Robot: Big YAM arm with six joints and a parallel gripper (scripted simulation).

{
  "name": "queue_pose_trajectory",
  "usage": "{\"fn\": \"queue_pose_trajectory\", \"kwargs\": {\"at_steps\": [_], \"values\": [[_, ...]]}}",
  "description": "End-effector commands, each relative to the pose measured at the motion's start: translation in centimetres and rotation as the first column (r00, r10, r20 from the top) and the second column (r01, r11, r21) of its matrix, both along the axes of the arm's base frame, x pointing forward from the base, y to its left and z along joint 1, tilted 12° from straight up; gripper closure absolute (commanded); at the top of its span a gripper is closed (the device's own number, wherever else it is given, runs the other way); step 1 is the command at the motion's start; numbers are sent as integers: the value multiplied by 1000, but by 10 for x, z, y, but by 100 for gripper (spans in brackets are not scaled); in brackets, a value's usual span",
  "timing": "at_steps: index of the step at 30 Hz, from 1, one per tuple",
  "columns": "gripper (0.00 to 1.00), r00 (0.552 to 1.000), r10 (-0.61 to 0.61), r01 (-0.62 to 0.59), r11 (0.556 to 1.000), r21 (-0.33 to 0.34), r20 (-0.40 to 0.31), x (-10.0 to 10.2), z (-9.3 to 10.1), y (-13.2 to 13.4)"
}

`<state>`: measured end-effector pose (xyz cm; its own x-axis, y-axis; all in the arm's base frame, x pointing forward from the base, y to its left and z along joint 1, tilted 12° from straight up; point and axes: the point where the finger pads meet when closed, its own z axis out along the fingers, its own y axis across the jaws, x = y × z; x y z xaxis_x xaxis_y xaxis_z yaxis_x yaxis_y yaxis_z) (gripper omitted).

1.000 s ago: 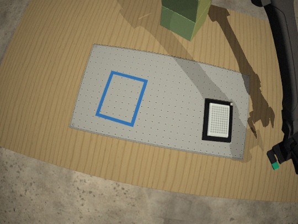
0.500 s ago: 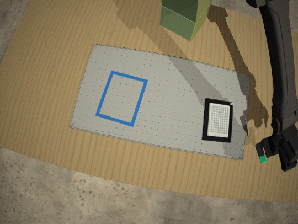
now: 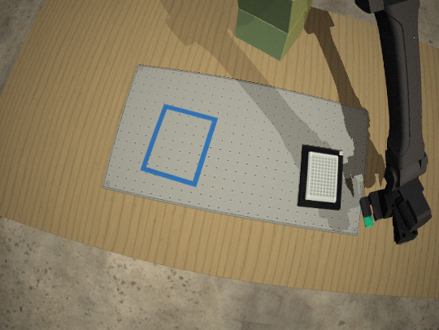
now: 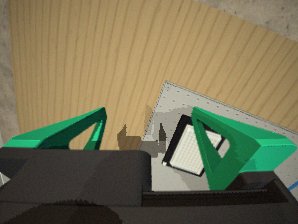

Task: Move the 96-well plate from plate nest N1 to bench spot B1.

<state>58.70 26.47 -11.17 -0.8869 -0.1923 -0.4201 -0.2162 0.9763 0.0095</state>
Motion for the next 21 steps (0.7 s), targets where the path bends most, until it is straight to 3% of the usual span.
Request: {"fn": "queue_pose_trajectory", "kwargs": {"at_steps": [1, 3, 4, 6, 9, 16, 17, 18, 19, 20, 21], "values": [[0, 1000, -2, 2, 1000, -6, 0, -2, -8, -14], [0, 996, -64, 63, 998, -29, -55, -11, -14, -15], [0, 995, -82, 81, 996, -26, -49, -3, -7, -8], [0, 990, -123, 121, 992, -37, -70, -15, -4, -30], [0, 991, -124, 123, 992, -22, -50, -12, 1, -32], [0, 992, -104, 102, 994, -40, -66, -33, -32, -55], [0, 981, -154, 147, 987, -69, -119, -46, -44, -63], [0, 974, -181, 171, 982, -81, -135, -49, -46, -67], [0, 973, -198, 190, 979, -74, -121, -36, -38, -58], [0, 967, -217, 207, 975, -86, -135, -40, -40, -59], [0, 961, -228, 214, 972, -99, -157, -56, -46, -74]]}}
